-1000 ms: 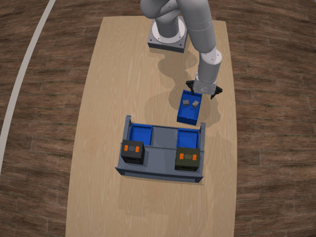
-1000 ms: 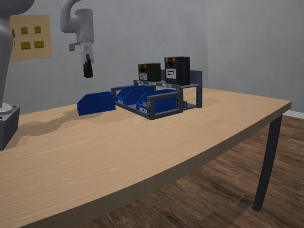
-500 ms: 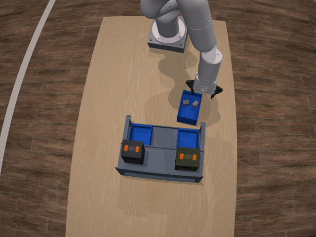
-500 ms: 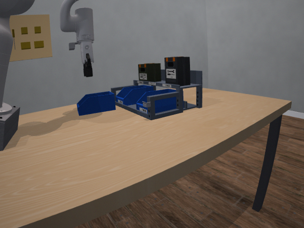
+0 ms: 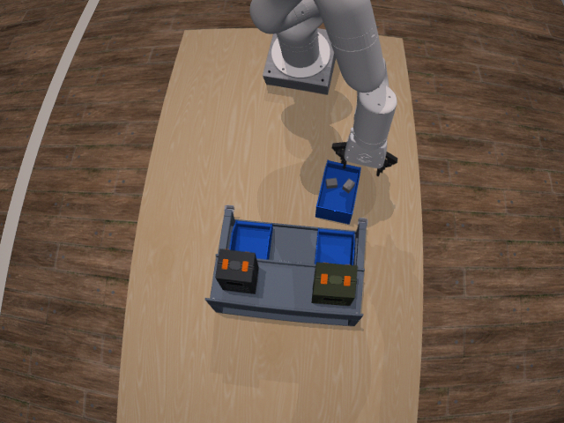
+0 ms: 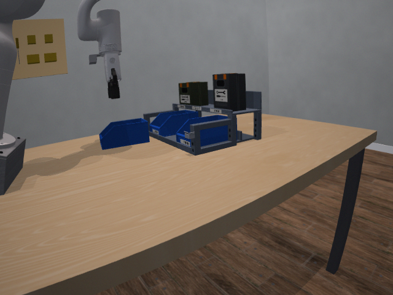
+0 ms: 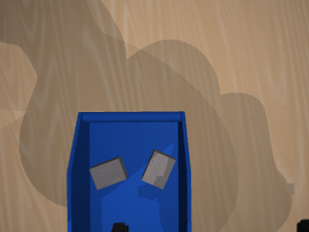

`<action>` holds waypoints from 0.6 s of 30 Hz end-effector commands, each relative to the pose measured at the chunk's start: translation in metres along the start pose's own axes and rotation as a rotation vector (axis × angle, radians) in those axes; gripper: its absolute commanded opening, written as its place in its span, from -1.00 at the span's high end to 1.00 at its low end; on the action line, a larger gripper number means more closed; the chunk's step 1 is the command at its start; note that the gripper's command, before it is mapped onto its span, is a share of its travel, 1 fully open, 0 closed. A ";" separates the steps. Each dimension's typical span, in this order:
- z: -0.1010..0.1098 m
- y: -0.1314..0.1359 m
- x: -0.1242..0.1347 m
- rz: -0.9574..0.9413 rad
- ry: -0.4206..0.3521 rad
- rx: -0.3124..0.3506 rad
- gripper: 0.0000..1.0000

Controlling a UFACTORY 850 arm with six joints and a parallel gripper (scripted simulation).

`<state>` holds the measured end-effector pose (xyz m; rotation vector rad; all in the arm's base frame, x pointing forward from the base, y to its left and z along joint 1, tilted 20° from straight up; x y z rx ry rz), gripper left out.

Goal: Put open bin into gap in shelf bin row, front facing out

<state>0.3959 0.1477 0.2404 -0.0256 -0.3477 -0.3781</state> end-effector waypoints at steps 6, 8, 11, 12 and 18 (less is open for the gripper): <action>0.002 0.000 0.000 0.000 -0.001 0.001 -1.00; 0.002 0.000 0.000 0.000 -0.001 0.001 -1.00; 0.002 0.000 0.000 0.000 -0.001 0.001 -1.00; 0.002 0.000 0.000 0.000 -0.001 0.001 -1.00; 0.002 0.000 0.000 0.000 -0.001 0.001 0.41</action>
Point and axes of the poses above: the point where the finger pads meet when closed, its own z axis back along the fingers, its own y axis across the jaws, x = y × z, the point moved 6 cm from there along z, back along the fingers, and after that the axes turned 6 degrees about -z, right-handed, at the moved point
